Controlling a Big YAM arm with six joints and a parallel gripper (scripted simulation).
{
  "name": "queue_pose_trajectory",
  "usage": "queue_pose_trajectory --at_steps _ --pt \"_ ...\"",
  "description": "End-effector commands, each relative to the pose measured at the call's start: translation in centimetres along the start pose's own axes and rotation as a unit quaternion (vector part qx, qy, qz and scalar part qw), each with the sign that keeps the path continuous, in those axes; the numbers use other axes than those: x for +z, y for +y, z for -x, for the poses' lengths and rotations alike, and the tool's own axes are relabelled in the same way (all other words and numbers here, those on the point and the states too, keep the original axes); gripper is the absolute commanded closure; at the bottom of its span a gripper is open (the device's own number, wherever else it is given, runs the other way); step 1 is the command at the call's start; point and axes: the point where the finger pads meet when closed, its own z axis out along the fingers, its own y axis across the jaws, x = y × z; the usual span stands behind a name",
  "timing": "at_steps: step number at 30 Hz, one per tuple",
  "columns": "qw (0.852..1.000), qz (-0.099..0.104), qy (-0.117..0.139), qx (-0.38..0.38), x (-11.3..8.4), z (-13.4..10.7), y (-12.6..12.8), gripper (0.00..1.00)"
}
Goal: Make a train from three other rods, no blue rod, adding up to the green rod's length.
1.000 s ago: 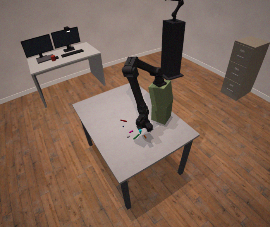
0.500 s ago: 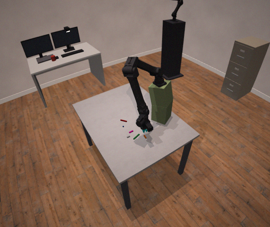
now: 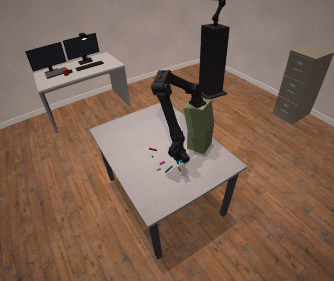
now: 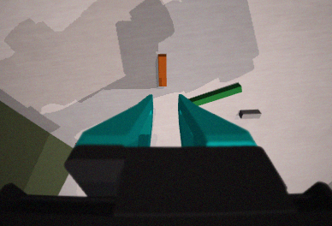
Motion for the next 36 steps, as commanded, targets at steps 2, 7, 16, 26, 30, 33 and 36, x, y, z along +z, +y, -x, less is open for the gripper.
queue_pose_trajectory --at_steps 2,7,16,26,30,33,36 --pt "1.0 0.003 0.002 -0.004 0.5 -0.3 0.7 0.76" --pt "1.0 0.003 0.002 -0.004 0.5 -0.3 0.7 0.76" --pt "1.0 -0.001 -0.001 -0.002 0.8 -0.2 0.1 0.76" --pt "1.0 0.0 0.0 0.0 1.8 -0.3 0.1 0.76" --pt "1.0 0.0 0.0 0.0 2.4 -0.3 0.1 0.76" --pt "1.0 0.0 0.0 0.0 2.6 -0.3 0.1 0.76" --pt "1.0 0.0 0.0 0.0 3.0 -0.3 0.1 0.76"
